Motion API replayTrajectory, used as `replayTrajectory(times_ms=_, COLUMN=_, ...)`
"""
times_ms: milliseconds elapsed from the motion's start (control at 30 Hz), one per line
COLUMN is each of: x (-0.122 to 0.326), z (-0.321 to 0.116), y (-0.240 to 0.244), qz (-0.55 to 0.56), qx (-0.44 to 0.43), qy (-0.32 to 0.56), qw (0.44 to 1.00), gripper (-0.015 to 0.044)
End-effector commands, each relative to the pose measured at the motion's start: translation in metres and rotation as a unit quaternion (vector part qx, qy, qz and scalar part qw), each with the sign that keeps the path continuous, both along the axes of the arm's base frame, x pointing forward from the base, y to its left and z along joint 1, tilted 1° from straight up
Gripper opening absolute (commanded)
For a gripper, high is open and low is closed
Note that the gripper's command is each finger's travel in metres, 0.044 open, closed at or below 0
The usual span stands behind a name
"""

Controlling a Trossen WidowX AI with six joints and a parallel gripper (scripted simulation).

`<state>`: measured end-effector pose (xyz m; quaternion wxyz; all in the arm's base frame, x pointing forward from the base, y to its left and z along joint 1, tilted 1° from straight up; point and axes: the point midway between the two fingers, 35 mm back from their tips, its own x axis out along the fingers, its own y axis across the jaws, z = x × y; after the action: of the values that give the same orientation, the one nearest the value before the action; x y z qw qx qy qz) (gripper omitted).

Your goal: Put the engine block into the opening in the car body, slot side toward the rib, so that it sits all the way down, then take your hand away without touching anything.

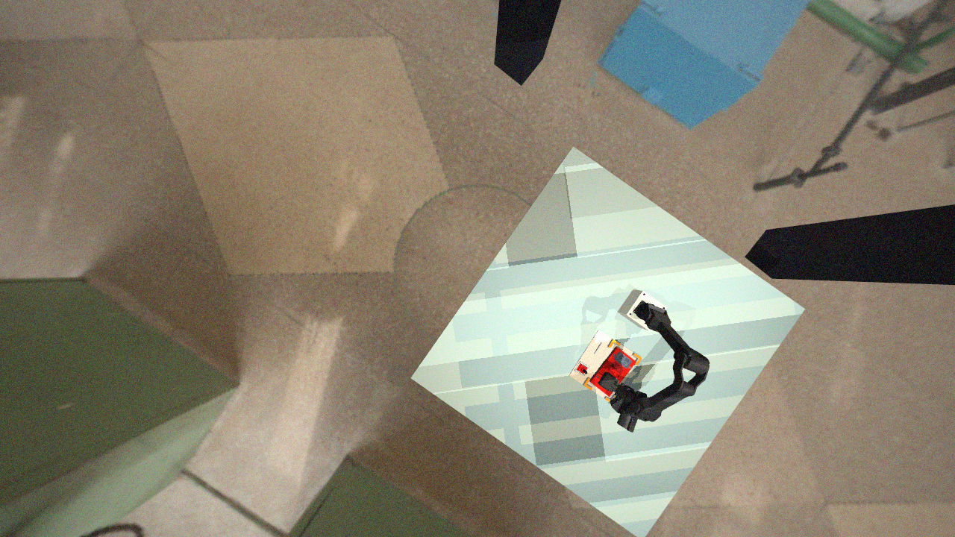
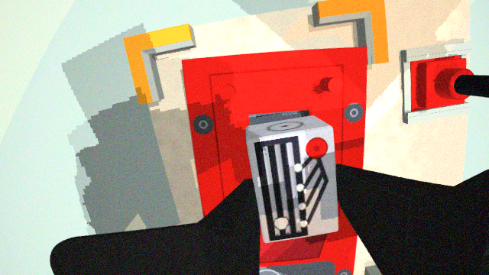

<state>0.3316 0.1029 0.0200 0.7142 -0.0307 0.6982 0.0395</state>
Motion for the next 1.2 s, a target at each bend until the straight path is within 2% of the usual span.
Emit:
replayTrajectory(times_ms=0, x=-0.0006, z=-0.0014, y=0.0004, qz=-0.042, qx=0.003, qy=0.002, qw=0.999, gripper=0.0158)
replayTrajectory(times_ms=200, x=-0.0006, z=-0.0027, y=0.0006, qz=-0.117, qx=0.004, qy=0.003, qw=0.993, gripper=0.0158)
replayTrajectory(times_ms=600, x=-0.0006, z=-0.0046, y=0.0005, qz=0.005, qx=0.002, qy=0.001, qw=1.000, gripper=0.0158)
replayTrajectory(times_ms=967, x=-0.0005, z=-0.0065, y=0.0006, qz=-0.064, qx=0.003, qy=0.002, qw=0.998, gripper=0.0158)
replayTrajectory(times_ms=1167, x=-0.0005, z=-0.0077, y=0.0006, qz=-0.057, qx=0.003, qy=0.002, qw=0.998, gripper=0.0158)
